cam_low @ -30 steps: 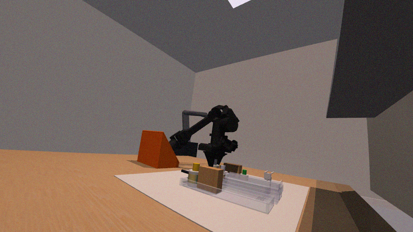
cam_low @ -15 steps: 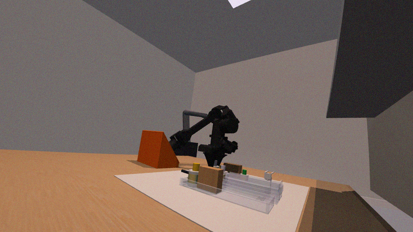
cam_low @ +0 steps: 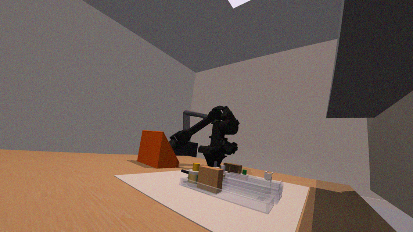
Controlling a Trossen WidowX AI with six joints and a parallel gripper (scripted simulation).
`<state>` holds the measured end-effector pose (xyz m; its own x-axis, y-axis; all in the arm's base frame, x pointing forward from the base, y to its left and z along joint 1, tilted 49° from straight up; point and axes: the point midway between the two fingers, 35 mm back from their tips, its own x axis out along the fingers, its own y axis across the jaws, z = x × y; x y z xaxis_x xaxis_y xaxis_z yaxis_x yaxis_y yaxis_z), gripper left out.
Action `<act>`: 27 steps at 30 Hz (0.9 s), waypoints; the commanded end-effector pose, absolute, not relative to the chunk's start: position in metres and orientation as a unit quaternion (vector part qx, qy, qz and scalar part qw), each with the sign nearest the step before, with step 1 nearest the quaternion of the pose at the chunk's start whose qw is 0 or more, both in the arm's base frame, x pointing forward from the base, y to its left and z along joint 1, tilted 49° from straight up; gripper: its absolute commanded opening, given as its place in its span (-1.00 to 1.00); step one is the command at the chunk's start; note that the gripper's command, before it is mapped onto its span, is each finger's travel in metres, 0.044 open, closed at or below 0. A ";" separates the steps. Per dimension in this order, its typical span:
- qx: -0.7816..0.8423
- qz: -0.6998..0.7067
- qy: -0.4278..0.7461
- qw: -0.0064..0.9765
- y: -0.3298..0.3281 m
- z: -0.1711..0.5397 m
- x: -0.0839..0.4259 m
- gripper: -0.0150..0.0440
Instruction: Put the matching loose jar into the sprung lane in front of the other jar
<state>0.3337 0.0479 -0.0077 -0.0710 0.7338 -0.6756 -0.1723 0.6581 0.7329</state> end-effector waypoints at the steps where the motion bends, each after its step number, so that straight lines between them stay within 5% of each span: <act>1: 0.222 0.355 0.636 0.648 0.051 -0.007 0.336 -0.49; 27: 0.222 0.356 0.636 0.648 0.057 -0.013 0.334 -0.49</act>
<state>0.3316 0.0547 -0.0134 -0.0695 0.7354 -0.6740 -0.1737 0.6564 0.7341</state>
